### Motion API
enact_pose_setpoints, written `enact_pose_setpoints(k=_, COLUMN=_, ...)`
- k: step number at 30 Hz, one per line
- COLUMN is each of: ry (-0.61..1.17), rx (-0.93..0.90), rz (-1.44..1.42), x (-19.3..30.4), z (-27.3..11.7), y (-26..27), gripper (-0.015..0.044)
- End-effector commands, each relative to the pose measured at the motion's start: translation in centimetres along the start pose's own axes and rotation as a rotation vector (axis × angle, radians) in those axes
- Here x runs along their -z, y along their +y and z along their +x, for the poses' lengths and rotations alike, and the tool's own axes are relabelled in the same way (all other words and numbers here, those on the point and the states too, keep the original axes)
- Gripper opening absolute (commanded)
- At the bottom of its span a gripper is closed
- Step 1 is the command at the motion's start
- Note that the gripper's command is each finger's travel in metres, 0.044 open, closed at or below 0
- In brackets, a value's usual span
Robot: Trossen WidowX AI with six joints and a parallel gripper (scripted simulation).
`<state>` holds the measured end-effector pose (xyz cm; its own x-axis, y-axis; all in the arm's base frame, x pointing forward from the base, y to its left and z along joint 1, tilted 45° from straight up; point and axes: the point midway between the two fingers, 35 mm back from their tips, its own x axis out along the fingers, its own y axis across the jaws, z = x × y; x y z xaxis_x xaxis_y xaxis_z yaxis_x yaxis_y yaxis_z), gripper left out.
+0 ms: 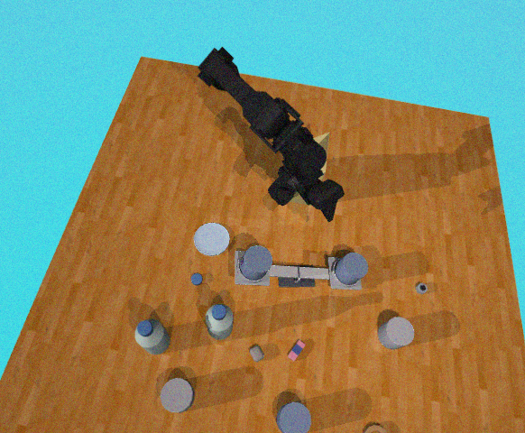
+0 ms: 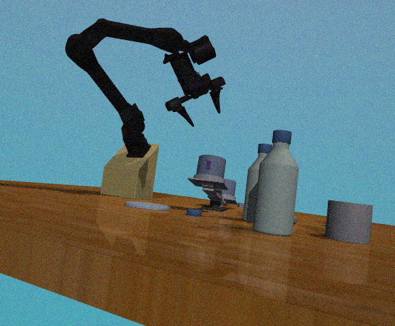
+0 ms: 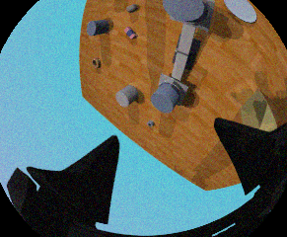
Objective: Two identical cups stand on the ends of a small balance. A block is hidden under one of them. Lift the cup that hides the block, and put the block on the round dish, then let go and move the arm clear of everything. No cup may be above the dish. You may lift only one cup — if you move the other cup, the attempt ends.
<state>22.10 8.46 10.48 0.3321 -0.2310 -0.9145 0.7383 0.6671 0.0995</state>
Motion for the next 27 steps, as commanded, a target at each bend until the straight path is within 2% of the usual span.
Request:
enact_pose_setpoints(k=1, ry=-0.05, rx=0.011, rz=-0.131, x=0.4, z=0.1, y=-0.8, gripper=0.044)
enact_pose_setpoints(k=27, ry=-0.378, rx=0.134, rz=-0.963, x=1.6, z=0.8, y=-4.5, gripper=0.044)
